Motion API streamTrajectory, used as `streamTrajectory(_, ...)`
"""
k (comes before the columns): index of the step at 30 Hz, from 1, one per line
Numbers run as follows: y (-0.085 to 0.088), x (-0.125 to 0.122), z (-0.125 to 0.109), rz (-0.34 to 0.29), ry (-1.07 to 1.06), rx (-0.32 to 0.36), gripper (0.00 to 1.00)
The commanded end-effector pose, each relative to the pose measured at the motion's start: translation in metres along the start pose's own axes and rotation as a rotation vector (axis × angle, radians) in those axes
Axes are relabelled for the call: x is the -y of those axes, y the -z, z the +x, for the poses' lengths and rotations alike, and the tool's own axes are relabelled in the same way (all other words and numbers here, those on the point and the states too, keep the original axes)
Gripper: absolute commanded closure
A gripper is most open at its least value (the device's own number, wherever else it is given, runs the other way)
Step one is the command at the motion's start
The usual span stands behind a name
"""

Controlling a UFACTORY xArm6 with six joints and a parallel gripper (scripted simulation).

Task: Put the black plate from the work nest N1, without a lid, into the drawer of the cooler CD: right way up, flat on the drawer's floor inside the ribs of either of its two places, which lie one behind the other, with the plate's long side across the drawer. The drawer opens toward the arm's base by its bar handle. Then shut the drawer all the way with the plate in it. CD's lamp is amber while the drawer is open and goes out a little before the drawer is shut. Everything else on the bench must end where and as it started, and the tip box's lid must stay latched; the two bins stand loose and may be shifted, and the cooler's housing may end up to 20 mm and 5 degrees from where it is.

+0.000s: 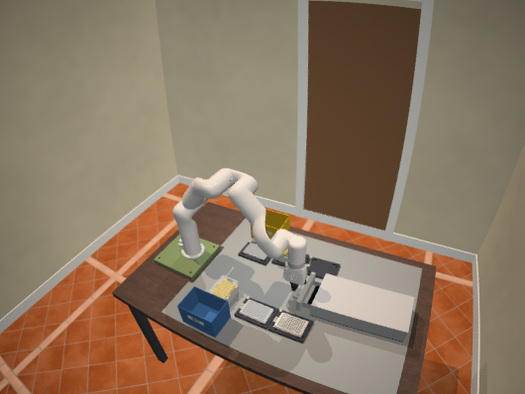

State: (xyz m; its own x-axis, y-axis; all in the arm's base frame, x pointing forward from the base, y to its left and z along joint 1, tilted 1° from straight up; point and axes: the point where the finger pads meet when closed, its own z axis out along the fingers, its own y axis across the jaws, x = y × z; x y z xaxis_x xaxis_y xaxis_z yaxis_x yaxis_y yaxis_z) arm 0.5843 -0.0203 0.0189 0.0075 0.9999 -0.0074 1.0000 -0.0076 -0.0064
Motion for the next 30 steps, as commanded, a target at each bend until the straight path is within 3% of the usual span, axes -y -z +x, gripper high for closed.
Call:
streamTrajectory(1, 0.002, -0.009, 0.000, -0.005, 0.000, 0.000, 1.00)
streamTrajectory(30, 0.003, -0.045, 0.000, -0.005, 0.000, 0.000, 1.00)
